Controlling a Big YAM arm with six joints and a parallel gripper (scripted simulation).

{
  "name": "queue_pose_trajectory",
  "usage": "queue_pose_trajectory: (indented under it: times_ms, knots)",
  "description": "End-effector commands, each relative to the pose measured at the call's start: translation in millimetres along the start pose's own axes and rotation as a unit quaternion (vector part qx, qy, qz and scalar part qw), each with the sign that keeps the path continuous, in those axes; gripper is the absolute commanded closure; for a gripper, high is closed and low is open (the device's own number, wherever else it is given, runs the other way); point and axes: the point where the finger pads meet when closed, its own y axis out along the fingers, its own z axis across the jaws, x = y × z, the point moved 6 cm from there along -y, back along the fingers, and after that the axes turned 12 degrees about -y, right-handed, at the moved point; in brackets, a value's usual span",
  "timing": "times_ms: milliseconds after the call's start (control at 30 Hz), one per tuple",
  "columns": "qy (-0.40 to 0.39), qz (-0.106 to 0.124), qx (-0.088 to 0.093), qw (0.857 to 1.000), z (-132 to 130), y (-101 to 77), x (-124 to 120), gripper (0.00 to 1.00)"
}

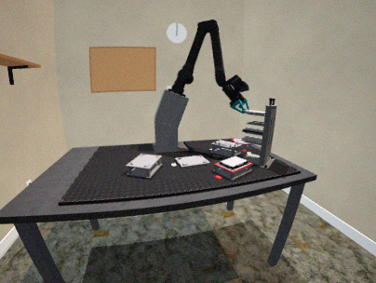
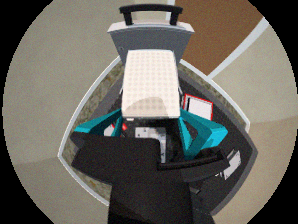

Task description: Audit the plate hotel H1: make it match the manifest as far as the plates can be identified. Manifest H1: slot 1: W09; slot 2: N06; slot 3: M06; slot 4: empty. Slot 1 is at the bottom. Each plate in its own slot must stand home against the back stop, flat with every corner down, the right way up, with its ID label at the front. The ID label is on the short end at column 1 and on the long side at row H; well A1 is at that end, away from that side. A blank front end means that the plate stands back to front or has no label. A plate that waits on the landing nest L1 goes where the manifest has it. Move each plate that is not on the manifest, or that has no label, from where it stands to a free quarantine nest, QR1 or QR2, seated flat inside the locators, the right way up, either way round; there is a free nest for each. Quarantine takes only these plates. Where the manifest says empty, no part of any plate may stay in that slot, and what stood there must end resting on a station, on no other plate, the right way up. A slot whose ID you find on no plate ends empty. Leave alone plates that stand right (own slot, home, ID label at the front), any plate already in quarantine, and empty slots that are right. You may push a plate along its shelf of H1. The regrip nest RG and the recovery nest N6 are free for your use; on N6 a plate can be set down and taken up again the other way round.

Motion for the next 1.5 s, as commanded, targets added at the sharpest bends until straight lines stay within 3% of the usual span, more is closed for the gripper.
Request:
queue_pose_trajectory:
  times_ms: [0, 1467]
  knots:
    - [0.005, -0.026, 0.006, 1.000, 5, -8.4, 10, 0.14]
    - [0.007, -0.024, 0.007, 1.000, 12, -43.7, -27, 0.14]
